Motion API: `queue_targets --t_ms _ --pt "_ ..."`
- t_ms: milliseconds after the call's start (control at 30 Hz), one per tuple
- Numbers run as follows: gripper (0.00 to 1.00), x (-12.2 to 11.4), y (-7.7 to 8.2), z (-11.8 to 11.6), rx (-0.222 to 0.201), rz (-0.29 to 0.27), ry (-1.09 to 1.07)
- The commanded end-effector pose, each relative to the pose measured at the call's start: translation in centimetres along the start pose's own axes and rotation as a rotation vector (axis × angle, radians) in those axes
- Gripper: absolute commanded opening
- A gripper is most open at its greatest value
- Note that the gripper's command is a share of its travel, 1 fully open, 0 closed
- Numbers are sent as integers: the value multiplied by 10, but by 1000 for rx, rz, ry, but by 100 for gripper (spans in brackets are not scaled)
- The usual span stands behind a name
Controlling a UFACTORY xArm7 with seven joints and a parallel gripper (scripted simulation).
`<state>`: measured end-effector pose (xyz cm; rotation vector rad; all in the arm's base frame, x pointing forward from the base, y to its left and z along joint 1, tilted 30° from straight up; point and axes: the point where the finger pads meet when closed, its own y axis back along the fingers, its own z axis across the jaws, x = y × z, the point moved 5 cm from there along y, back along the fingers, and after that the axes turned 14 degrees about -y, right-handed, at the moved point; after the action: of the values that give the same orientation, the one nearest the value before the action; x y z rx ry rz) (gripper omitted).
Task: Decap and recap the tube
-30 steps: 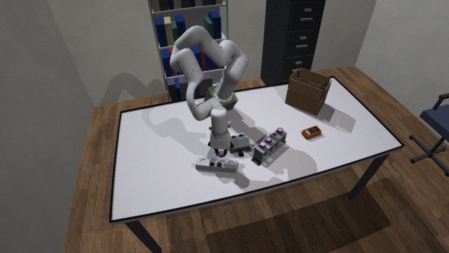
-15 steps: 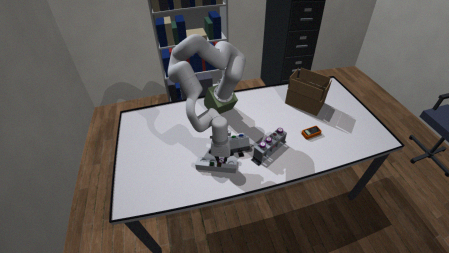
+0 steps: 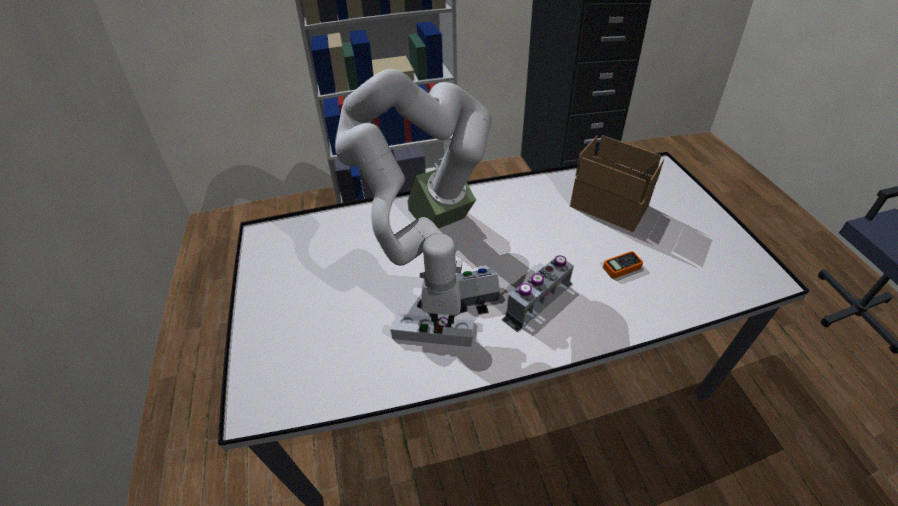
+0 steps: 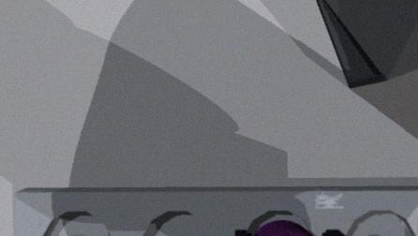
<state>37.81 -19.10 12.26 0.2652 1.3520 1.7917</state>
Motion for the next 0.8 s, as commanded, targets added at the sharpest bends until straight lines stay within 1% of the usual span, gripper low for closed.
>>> queue_targets --t_ms 0,400,767 --pt "0 0 1 0 0 -3 0" --pt "0 0 1 0 0 -3 0" --pt "0 1 -5 0 0 -2 0"
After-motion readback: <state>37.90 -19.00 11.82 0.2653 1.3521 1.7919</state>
